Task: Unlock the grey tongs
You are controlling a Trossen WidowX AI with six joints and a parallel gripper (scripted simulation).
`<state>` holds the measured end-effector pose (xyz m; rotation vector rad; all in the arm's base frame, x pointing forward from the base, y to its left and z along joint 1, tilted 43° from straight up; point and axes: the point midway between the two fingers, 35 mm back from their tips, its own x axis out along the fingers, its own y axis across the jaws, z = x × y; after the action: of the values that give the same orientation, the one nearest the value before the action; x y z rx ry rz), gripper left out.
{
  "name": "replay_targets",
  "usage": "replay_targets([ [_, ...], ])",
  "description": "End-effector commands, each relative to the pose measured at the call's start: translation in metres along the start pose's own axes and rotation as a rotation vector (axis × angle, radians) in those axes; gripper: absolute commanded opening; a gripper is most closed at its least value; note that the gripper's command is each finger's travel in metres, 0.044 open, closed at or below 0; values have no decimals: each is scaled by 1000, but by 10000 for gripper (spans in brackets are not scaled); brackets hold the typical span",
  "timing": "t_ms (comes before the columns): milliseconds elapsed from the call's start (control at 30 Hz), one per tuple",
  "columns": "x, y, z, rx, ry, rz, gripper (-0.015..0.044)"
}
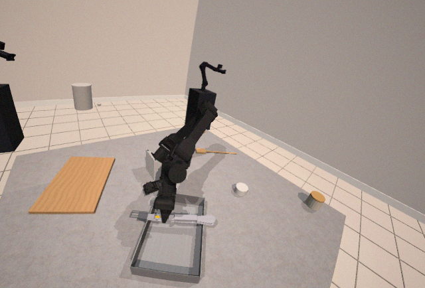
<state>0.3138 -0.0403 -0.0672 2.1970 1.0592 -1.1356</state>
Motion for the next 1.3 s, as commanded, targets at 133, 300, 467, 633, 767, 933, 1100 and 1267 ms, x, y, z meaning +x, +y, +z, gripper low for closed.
replay_targets([
  [133, 15, -2, 1, 7, -3, -3, 260],
  [300, 23, -3, 1, 7, -3, -3, 260],
  [467, 31, -4, 1, 7, -2, -3, 260],
  [633, 38, -5, 1, 7, -1, -3, 260],
  [767, 35, -4, 0, 1, 2, -3, 208],
  [933, 35, -4, 0, 1, 2, -3, 96],
  [1100, 35, -4, 0, 1, 2, -3, 63],
  [1267, 35, -4, 0, 1, 2, -3, 10],
])
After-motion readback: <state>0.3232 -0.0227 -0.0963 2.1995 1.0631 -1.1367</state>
